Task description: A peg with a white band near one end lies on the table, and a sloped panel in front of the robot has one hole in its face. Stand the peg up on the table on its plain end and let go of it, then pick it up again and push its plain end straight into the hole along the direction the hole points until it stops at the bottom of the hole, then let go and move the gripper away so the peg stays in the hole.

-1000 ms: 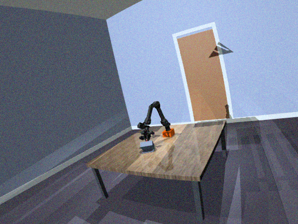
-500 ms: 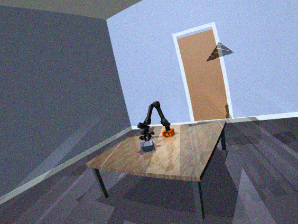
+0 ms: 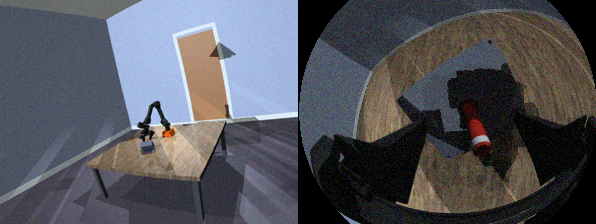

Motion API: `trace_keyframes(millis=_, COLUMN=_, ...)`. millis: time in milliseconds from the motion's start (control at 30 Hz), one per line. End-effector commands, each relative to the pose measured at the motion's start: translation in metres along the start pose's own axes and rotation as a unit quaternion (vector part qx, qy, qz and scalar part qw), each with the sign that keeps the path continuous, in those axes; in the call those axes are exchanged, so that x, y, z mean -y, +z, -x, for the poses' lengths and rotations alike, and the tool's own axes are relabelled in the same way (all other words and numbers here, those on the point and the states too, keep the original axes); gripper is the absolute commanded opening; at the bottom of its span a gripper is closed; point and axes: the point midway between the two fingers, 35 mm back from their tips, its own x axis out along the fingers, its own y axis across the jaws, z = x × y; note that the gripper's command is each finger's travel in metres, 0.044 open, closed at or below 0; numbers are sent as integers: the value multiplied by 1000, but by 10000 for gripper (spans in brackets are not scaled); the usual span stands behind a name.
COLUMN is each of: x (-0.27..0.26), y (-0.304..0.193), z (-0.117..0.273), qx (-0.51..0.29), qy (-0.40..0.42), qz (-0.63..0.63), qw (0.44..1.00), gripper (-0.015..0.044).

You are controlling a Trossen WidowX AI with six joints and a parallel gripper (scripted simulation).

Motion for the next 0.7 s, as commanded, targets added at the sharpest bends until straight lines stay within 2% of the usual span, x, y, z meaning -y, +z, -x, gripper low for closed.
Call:
trace_keyframes(millis=0, x=0, y=2, z=8, qx=3, qy=1, qz=3, qw=1000, gripper=440)
trace_keyframes(millis=667, x=3, y=4, z=40, qx=1, qy=-1, qz=2, qw=1000, gripper=440)
